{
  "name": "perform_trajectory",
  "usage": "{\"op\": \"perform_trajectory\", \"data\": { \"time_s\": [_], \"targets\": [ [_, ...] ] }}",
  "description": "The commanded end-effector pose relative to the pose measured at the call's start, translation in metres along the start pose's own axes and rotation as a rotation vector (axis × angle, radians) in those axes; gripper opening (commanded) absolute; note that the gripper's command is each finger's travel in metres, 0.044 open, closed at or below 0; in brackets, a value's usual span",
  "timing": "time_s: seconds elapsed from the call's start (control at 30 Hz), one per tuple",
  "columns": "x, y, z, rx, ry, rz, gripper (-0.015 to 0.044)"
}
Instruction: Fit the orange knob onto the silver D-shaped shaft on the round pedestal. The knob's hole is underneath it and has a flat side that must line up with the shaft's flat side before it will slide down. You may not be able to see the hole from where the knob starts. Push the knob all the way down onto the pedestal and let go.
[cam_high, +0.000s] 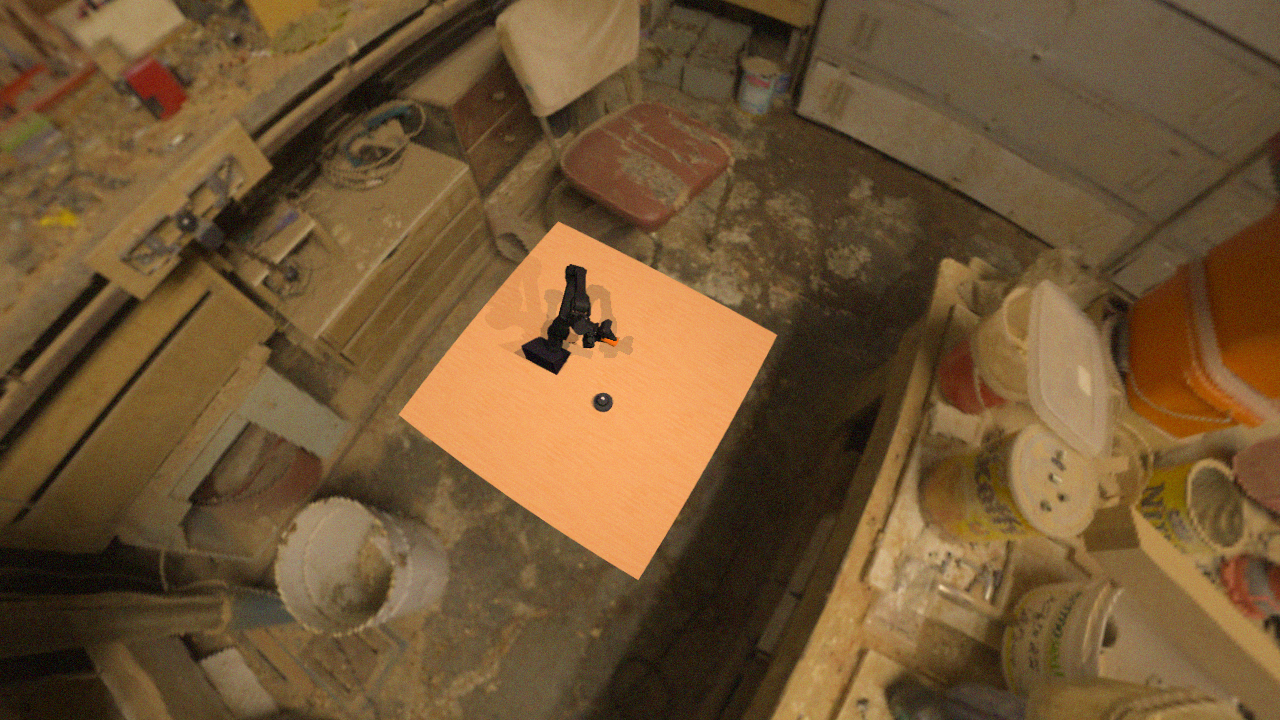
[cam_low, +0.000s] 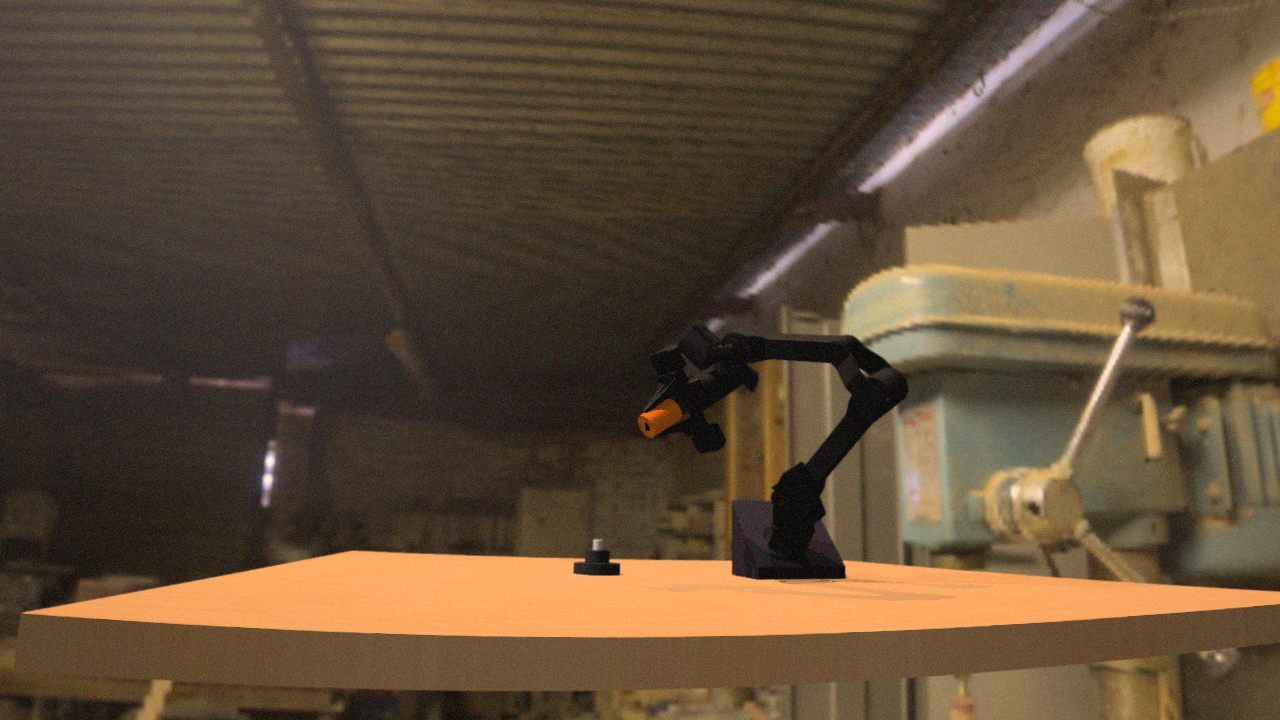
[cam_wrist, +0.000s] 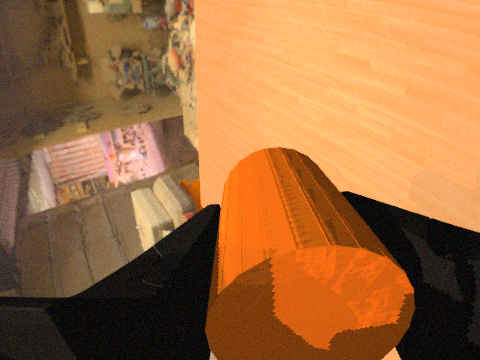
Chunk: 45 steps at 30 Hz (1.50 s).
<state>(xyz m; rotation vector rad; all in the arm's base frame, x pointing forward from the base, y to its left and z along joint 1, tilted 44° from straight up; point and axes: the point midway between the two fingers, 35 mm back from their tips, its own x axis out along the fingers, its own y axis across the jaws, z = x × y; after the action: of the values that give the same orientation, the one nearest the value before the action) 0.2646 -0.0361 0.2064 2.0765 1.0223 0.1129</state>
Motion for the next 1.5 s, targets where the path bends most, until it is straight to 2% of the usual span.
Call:
{"op": "perform_trajectory", "data": {
  "time_s": [0.0,0.2,1.47],
  "targets": [
    [-0.0009,0.0007,-0.0029,-0.008,0.004,0.032,0.0],
    [-0.0007,-0.0008,-0.0026,-0.007,0.003,0.081,0.0],
    [0.0042,-0.006,-0.0013,-0.003,0.001,0.04,0.0]
  ]
}}
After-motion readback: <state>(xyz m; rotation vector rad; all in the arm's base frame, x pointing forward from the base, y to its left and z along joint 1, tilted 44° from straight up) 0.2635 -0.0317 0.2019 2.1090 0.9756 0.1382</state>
